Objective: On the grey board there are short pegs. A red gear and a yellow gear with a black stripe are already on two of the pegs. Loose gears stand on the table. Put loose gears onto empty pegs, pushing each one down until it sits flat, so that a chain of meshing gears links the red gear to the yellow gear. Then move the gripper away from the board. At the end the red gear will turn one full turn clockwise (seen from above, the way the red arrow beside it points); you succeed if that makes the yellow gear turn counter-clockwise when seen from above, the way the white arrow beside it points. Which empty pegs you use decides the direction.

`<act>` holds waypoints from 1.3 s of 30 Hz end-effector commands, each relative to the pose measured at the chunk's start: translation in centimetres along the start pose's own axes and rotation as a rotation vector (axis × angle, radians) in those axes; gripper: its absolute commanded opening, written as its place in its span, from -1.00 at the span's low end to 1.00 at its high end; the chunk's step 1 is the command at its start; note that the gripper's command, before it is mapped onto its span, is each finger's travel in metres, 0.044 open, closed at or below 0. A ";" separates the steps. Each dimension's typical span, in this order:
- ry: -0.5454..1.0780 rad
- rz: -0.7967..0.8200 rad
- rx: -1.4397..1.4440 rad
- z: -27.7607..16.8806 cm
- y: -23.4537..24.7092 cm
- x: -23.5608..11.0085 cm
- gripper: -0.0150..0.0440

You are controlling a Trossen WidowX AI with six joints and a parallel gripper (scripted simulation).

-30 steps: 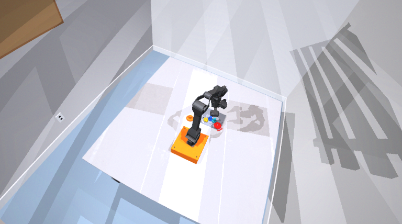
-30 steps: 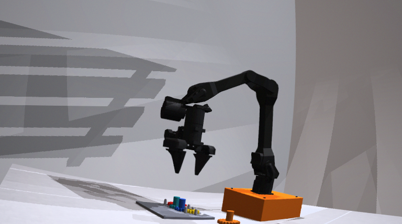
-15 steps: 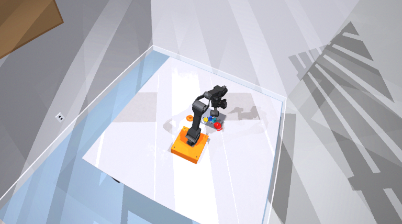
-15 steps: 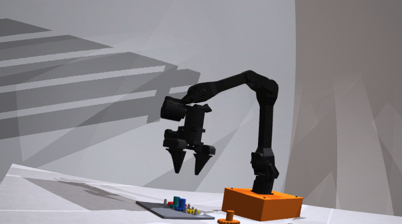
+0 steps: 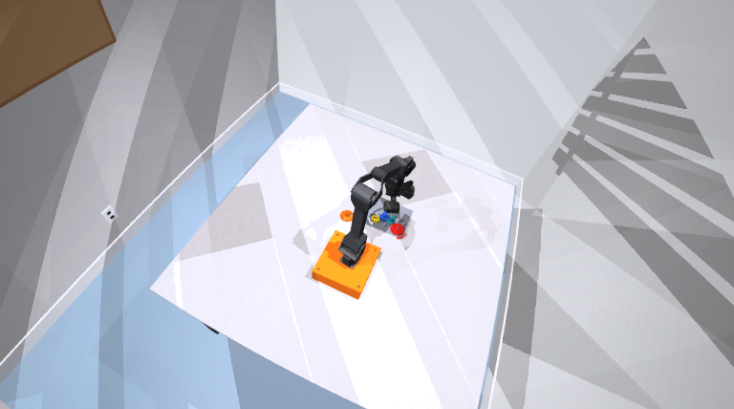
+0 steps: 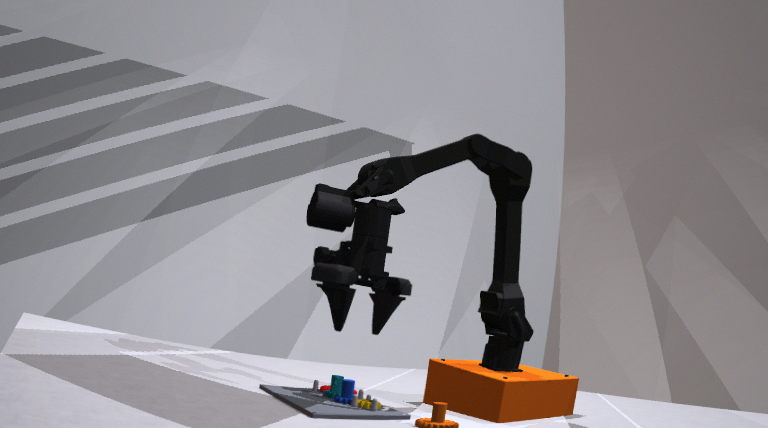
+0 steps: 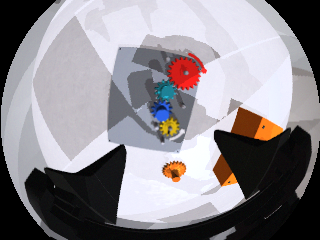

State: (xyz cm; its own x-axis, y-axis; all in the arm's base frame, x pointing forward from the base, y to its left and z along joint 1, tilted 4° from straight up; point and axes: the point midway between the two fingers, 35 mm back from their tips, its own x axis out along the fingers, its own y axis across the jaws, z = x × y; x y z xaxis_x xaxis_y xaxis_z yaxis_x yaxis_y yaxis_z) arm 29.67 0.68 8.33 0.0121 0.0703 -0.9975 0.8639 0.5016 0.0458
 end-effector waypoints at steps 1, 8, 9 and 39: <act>0.000 -0.001 -0.006 0.0 0.0 0.0 1.00; 0.000 0.013 -0.029 -7.4 3.4 -1.3 1.00; 0.001 0.016 -0.033 -8.8 3.8 -1.5 1.00; 0.028 0.001 -0.005 -29.9 0.9 -4.6 1.00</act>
State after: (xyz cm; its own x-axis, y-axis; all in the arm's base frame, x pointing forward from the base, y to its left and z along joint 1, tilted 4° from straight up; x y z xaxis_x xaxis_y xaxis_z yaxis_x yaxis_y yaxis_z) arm 15.34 26.62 14.56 -0.0022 0.0959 -0.9954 0.8580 0.5115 0.0474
